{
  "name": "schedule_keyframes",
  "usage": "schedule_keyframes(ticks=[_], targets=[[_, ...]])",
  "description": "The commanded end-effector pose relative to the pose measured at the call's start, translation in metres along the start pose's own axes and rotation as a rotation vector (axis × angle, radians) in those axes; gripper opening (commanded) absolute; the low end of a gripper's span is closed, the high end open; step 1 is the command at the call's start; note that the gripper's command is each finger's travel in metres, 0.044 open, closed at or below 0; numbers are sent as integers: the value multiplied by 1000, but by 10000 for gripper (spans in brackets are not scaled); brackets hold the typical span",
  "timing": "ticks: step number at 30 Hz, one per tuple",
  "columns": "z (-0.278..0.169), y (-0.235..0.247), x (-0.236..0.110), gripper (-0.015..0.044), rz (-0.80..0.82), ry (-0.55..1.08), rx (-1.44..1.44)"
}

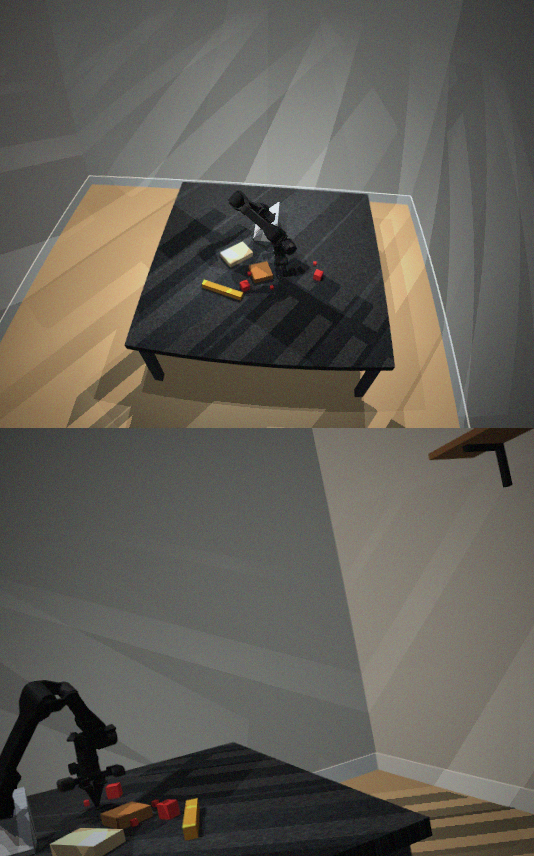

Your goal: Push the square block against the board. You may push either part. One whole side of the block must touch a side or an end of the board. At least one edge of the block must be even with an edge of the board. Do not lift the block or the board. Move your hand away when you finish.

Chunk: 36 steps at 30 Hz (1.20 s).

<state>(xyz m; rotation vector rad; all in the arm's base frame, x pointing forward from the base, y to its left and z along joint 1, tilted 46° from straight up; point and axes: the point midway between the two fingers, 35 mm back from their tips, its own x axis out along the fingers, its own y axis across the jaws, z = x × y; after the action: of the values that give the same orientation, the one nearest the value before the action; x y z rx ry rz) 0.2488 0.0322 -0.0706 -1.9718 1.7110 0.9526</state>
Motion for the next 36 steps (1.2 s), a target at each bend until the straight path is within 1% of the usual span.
schedule_keyframes(ticks=[1, 6, 36], targets=[[0, -4, -23, 0, -24, -8, 15], [-1, -9, -24, 0, -25, -9, 65], [-38, -97, -28, 0, -21, -24, 1098]])
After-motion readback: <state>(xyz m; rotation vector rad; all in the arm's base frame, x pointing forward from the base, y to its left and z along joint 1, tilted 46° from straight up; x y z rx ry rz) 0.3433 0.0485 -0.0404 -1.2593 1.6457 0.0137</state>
